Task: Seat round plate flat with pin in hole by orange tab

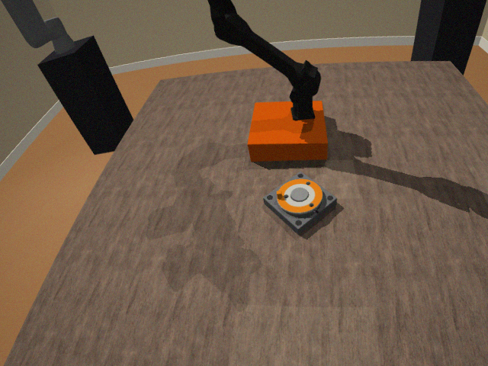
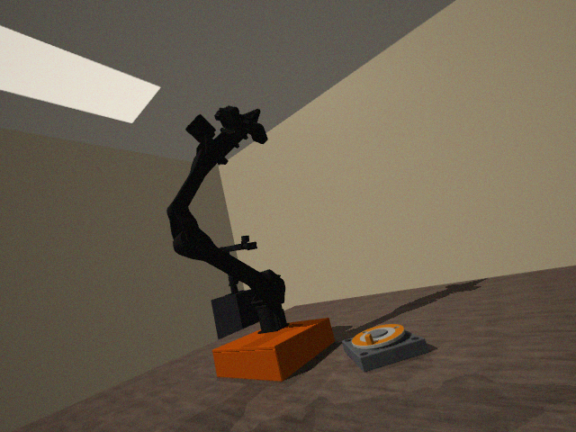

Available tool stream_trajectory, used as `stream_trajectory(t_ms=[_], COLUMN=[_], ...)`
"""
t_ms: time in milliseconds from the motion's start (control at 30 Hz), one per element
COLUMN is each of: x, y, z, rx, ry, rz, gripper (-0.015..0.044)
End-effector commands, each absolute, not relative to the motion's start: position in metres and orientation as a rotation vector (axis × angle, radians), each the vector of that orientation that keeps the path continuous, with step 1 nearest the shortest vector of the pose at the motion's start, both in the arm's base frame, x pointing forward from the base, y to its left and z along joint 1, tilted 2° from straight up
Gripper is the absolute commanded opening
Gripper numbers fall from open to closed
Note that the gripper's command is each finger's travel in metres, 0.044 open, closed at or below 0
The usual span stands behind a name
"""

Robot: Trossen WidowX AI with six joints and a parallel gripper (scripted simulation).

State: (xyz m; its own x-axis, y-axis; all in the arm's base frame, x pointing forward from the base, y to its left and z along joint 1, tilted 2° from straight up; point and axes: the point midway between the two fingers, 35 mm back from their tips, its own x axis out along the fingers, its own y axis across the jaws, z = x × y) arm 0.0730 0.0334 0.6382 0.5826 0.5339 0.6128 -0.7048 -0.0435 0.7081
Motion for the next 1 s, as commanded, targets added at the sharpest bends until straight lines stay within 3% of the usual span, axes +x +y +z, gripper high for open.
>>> stream_trajectory(t_ms=[0, 400, 633, 967], x=[0.106, 0.214, 0.290, 0.348], y=[0.093, 0.148, 0.131, 0.076], z=[0.606, 0.509, 0.424, 0.312], rx=[0.988, 0.546, 0.268, 0.052], ry=[-0.131, 0.051, 0.241, 0.576], rz=[0.851, 0.503, 0.267, 0.071], gripper=[0.0000, 0.0000, 0.0000, 0.0000])
